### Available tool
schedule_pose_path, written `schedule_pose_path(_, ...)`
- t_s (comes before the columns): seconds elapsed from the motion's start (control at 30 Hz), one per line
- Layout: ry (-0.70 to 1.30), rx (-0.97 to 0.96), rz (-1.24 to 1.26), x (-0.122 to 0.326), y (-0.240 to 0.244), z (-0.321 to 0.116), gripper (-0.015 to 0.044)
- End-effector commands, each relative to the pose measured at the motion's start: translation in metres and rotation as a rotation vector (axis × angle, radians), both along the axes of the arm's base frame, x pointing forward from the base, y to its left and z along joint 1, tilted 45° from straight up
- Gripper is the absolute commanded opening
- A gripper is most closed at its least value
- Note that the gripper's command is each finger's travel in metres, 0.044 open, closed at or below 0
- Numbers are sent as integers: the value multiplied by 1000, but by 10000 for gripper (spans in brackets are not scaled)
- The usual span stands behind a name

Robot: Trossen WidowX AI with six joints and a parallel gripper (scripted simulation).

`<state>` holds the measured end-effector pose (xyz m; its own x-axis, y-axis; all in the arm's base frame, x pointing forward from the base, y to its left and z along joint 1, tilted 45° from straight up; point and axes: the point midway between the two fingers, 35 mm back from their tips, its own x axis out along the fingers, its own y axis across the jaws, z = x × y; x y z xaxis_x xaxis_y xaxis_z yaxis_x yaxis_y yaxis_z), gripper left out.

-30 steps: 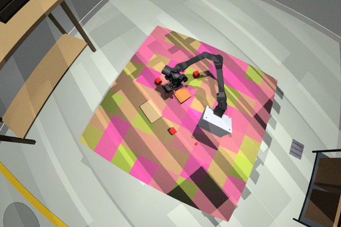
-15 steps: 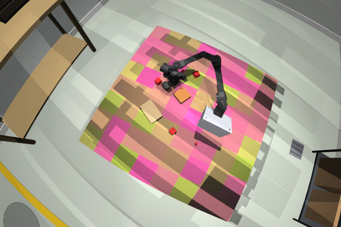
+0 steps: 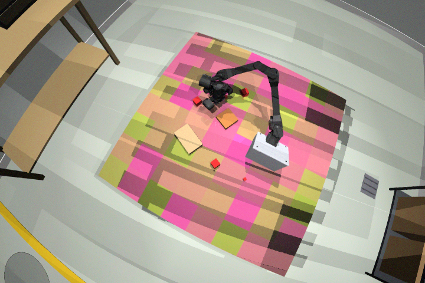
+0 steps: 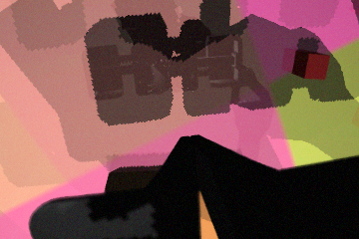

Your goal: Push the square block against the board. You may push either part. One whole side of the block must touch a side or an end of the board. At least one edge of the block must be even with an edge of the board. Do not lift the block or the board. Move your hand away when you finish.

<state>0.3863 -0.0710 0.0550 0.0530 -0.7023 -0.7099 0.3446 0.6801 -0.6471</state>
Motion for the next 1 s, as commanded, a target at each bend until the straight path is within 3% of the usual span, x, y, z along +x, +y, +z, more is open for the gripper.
schedule_pose_path(0.0,78,-10,78,-9,-2,4,0)
schedule_pose_path(0.97,785,-61,785,-91,-18,14,0)
